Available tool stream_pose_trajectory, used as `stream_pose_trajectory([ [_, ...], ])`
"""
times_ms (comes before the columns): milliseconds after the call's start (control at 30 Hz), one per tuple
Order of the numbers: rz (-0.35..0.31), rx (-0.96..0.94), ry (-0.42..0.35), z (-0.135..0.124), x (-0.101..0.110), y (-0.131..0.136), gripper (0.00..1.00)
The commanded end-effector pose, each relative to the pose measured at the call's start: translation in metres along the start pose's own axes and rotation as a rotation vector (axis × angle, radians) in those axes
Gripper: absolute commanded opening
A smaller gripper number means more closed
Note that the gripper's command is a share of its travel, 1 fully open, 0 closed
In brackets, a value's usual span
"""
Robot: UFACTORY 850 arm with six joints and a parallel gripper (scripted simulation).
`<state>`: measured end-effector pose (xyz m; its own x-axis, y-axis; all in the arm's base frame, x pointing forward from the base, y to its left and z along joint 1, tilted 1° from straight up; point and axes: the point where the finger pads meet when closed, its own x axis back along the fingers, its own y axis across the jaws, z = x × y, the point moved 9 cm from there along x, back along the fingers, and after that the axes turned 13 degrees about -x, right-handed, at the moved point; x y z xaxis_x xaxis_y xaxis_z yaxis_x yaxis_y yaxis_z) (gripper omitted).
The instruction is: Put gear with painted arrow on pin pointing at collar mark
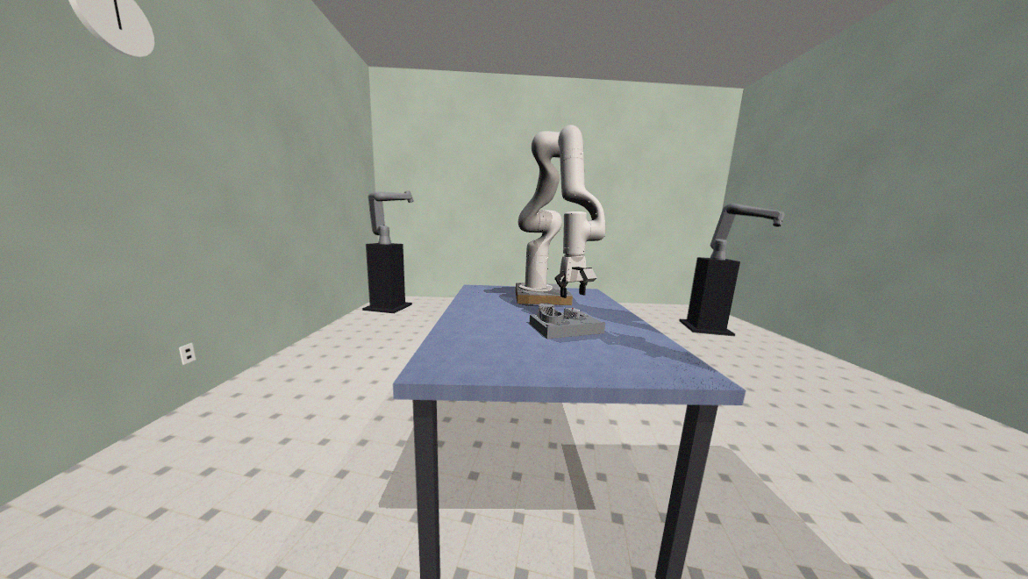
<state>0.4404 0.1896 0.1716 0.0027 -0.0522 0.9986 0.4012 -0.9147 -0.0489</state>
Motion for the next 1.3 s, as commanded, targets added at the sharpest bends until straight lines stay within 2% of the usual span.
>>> stream_pose_trajectory([
  [0,-0.033,-0.277,0.002,0.0011,0.0005,-0.003,1.0],
  [167,-0.014,-0.546,0.012,0.0003,0.0005,-0.0015,1.0],
  [233,-0.014,-0.546,0.012,0.0003,0.0005,-0.0015,1.0],
  [267,-0.013,-0.704,0.015,0.0002,0.0004,-0.0015,1.0],
  [367,0.0,-0.816,0.019,-0.0005,0.0004,-0.0005,1.0],
  [733,0.032,-1.408,0.033,-0.0025,0.0002,0.0006,1.0],
  [800,0.032,-1.408,0.033,-0.0025,0.0002,0.0006,1.0],
  [833,0.028,-1.562,0.035,-0.0023,0.0002,0.0,1.0],
  [967,0.027,-1.72,0.038,-0.0022,0.0002,-0.0005,1.0],
  [1100,-0.005,-1.916,0.042,-0.0002,0.0002,-0.0025,1.0],
  [1167,-0.041,-1.996,0.046,0.0021,0.0002,-0.0042,1.0],
  [1233,-0.046,-2.003,0.046,0.0024,0.0002,-0.0044,1.0],
  [1267,-0.046,-2.003,0.046,0.0024,0.0002,-0.0044,0.93],
])
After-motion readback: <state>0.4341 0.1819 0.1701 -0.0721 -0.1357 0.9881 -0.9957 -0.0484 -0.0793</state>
